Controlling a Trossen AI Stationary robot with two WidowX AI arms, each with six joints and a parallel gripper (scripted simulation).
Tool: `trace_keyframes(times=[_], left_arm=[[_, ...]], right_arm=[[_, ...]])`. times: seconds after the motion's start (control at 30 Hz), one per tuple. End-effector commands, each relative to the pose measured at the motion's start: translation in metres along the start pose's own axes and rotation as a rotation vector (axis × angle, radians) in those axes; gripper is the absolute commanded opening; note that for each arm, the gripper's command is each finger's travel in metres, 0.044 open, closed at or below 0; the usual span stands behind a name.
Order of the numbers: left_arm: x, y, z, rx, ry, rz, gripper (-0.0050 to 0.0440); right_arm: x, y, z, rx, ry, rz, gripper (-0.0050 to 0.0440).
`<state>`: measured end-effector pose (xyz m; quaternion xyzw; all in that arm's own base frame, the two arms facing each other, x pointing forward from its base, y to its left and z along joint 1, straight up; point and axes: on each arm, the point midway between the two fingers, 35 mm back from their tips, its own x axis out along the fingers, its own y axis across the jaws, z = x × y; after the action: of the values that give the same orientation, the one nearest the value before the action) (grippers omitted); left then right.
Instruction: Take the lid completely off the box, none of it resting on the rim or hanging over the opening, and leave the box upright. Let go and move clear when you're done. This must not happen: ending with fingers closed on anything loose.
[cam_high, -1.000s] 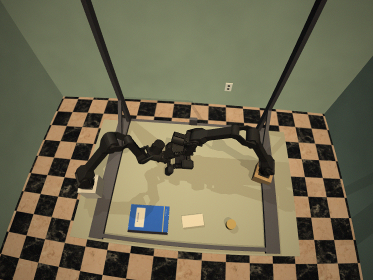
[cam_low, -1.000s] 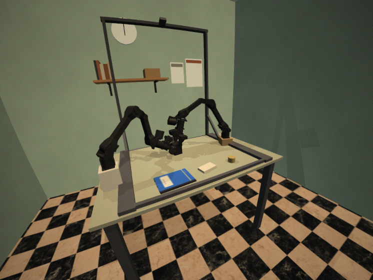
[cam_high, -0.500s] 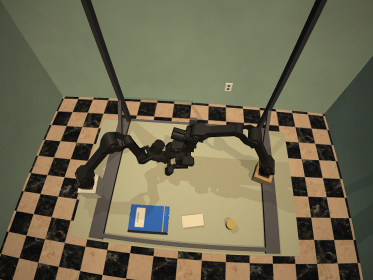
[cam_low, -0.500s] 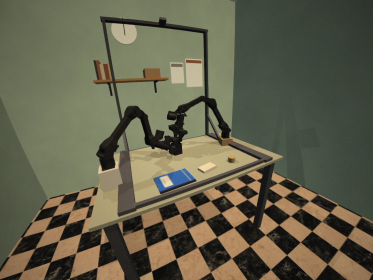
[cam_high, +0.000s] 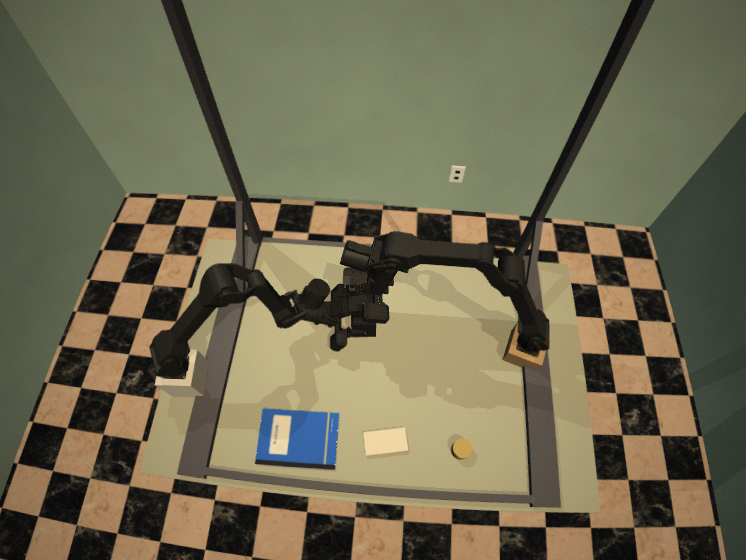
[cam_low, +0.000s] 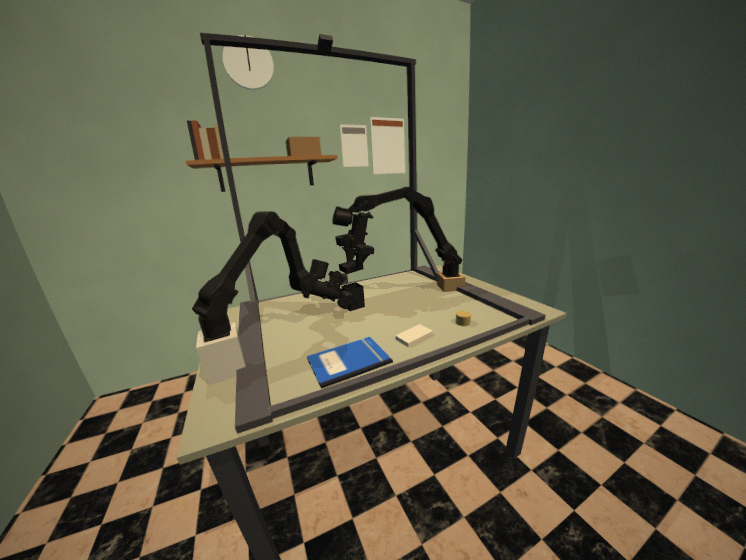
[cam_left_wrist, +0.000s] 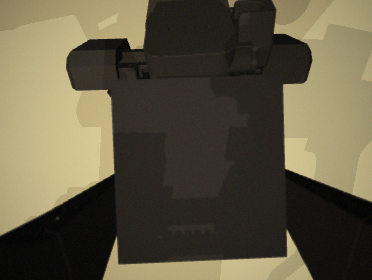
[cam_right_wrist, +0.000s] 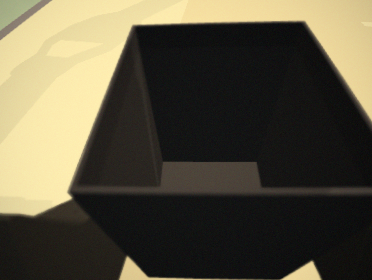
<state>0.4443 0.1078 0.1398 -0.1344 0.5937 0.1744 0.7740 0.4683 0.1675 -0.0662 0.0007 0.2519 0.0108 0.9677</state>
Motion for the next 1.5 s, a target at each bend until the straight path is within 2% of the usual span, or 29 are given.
trace_keyframes(times=[0.0,0.03,0.13,0.33,0.4,0.57,0.67,0.73,0.83,0.87,1.0,1.27,1.47], left_arm=[[-0.025,0.000,0.010,-0.001,-0.020,-0.003,-0.0020],[-0.025,0.000,0.010,-0.001,-0.020,-0.003,-0.0027],[-0.025,0.000,0.010,-0.001,-0.020,-0.003,-0.0050],[-0.025,0.000,0.010,-0.001,-0.020,-0.003,-0.0050],[-0.025,0.000,0.010,-0.001,-0.020,-0.003,-0.0050],[-0.031,0.000,0.011,-0.002,-0.033,-0.005,-0.0050],[-0.029,0.000,0.009,-0.002,-0.027,-0.005,-0.0050],[-0.020,0.024,0.006,-0.001,-0.032,-0.008,-0.0050],[0.000,0.054,0.000,0.000,-0.033,-0.005,-0.0050],[0.003,0.058,-0.001,0.000,-0.033,-0.005,-0.0050],[0.011,0.069,-0.004,0.000,-0.033,-0.004,-0.0050],[0.065,0.128,-0.016,0.001,-0.002,-0.002,-0.0050],[0.093,0.173,-0.022,0.001,-0.003,-0.002,-0.0050]], right_arm=[[0.000,0.001,0.005,0.002,-0.009,0.005,-0.0050],[0.000,0.001,0.005,0.002,-0.009,0.005,0.0024],[0.000,0.001,0.005,0.002,-0.009,0.005,0.0096],[0.000,0.001,0.005,0.002,-0.009,0.005,0.0240],[0.000,0.001,0.005,0.002,-0.009,0.005,0.0240],[0.000,0.001,0.005,0.002,-0.009,0.005,0.0360],[0.000,0.001,0.005,0.002,-0.009,0.005,0.0363],[0.002,0.000,-0.003,-0.007,0.008,0.004,0.0363],[-0.009,0.003,0.010,0.005,-0.016,0.005,0.0435],[-0.015,0.003,0.010,0.008,-0.018,0.006,0.0440],[-0.027,0.003,0.009,0.008,-0.017,0.006,0.0440],[-0.090,0.002,0.005,0.006,-0.008,0.005,0.0440],[-0.095,0.002,0.004,0.006,-0.008,0.005,0.0440]])
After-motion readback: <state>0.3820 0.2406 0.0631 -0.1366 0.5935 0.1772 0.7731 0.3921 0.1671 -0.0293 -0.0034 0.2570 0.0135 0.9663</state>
